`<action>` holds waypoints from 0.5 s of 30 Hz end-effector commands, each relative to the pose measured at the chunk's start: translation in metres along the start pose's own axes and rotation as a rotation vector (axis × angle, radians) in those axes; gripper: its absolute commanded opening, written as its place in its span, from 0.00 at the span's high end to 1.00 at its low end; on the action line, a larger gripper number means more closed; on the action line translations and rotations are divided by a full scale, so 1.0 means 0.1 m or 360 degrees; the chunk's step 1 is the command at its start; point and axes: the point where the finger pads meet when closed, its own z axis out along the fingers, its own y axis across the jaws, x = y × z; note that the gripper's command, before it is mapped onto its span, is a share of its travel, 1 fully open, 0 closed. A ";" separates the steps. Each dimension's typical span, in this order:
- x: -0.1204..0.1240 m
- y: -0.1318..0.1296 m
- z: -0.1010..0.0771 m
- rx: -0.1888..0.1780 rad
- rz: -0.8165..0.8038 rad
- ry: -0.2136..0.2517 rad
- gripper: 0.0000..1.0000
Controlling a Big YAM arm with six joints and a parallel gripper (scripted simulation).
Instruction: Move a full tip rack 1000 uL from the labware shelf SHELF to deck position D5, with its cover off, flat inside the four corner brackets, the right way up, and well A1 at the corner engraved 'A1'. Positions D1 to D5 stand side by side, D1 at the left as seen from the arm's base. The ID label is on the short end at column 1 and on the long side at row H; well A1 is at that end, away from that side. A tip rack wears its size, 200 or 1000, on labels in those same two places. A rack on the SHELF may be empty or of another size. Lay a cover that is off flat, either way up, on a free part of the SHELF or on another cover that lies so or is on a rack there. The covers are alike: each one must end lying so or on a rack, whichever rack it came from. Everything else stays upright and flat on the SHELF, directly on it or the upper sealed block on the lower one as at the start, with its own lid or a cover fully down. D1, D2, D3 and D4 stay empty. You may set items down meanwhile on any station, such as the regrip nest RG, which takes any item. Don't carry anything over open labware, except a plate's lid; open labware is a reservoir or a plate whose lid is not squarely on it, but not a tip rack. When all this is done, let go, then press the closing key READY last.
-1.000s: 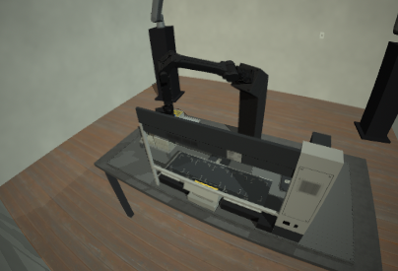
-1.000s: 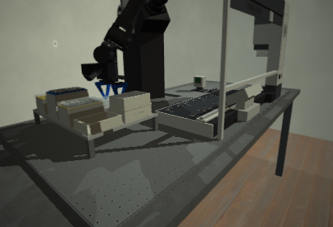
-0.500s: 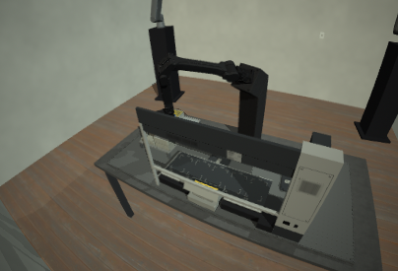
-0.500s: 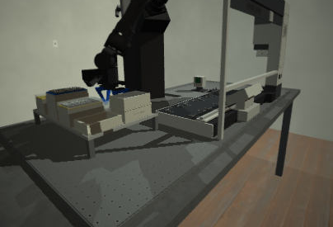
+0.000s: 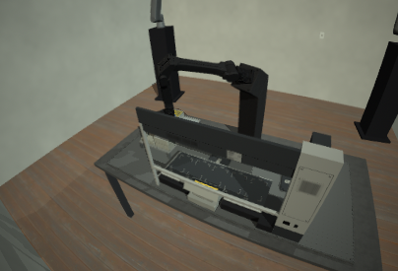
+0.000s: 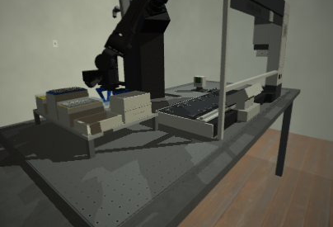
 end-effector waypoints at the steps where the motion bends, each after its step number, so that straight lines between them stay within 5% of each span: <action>1: 0.05 0.02 0.07 0.0002 0.0018 0.0021 1.00; 15: 0.03 -0.02 0.06 0.0008 0.0027 0.0019 1.00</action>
